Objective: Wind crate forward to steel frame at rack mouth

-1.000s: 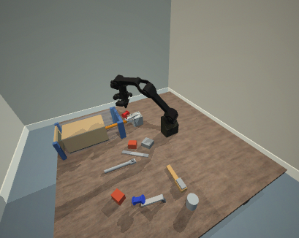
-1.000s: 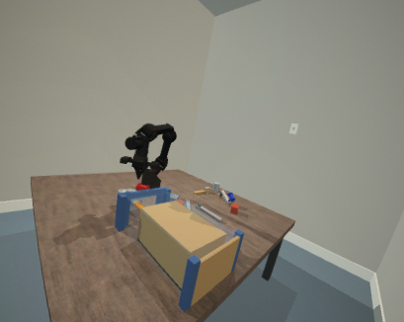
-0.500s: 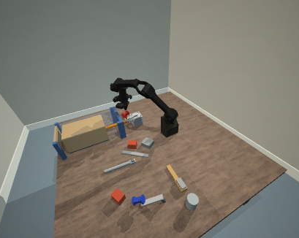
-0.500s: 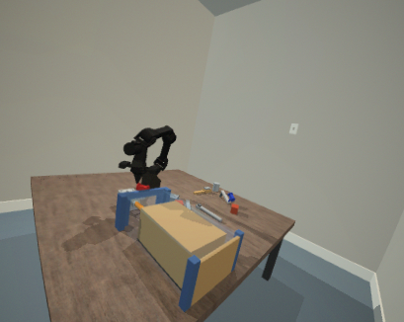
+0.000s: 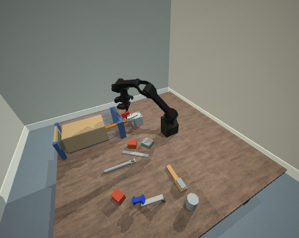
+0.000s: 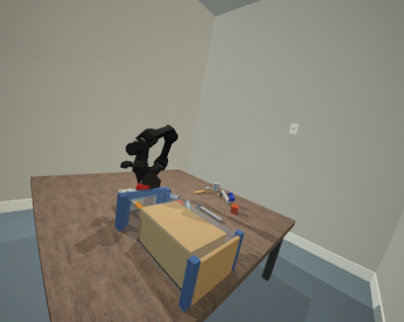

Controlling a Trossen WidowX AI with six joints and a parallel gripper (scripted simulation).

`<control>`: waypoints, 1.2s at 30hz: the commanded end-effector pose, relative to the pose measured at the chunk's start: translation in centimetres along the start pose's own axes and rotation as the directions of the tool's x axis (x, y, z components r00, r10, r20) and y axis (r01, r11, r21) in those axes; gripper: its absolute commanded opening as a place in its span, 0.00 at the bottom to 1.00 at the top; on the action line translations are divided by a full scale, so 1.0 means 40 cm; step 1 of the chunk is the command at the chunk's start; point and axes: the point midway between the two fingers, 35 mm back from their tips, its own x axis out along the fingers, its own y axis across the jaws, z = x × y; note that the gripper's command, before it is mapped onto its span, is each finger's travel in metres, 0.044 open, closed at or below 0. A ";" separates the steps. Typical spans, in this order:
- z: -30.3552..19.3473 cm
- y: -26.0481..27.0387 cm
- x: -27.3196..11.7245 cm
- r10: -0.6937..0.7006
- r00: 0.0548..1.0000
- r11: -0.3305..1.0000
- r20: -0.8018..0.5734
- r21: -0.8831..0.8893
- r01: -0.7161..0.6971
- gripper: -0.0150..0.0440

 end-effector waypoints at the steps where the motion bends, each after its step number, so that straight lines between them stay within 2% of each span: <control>1: -0.017 0.004 0.003 0.004 1.000 1.000 -0.004 0.005 -0.004 0.25; 9: -0.038 0.008 0.000 0.004 1.000 1.000 -0.005 0.005 -0.004 0.25; 16: -0.029 0.005 -0.109 0.002 1.000 1.000 -0.004 0.004 -0.002 0.25; 20: -0.030 0.005 -0.123 0.002 1.000 1.000 -0.004 0.003 -0.002 0.25; 26: -0.001 0.022 -0.096 -0.011 0.986 1.000 0.167 0.014 0.008 0.52; 32: 0.013 0.054 -0.078 -0.003 0.929 1.000 0.371 0.010 -0.001 0.79; 36: 0.012 0.063 -0.076 0.004 0.909 1.000 0.416 0.006 -0.006 0.97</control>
